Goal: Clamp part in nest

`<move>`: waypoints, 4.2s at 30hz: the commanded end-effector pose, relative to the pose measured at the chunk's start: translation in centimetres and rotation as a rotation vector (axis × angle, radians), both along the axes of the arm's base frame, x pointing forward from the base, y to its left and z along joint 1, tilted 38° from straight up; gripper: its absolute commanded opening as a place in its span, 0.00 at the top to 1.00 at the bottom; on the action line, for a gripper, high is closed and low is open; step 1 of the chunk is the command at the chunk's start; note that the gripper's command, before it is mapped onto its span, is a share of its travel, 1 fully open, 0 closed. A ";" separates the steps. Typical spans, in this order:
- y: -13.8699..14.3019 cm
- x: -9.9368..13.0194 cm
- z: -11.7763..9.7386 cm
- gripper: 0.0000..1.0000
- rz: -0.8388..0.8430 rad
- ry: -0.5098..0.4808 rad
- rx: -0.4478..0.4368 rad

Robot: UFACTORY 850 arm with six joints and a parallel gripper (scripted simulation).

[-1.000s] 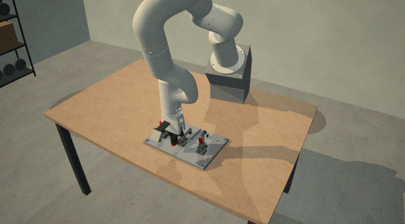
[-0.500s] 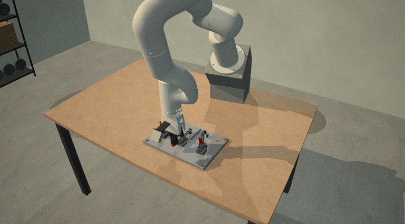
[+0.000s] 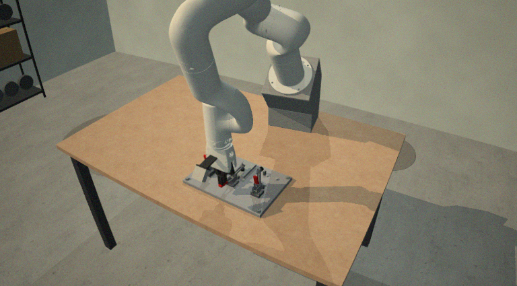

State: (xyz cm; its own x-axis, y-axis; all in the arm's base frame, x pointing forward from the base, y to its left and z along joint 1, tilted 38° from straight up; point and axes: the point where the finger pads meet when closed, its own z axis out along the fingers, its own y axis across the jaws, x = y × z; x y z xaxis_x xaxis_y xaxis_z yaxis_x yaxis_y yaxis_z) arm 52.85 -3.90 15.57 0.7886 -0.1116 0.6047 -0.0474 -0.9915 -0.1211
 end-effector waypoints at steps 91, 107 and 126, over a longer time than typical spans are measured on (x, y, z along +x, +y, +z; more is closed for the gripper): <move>-0.1 -1.1 1.4 1.00 0.000 -0.001 0.000; -0.4 -3.5 4.6 1.00 0.000 -0.001 0.000; -0.4 -3.9 5.0 1.00 0.000 -0.001 0.000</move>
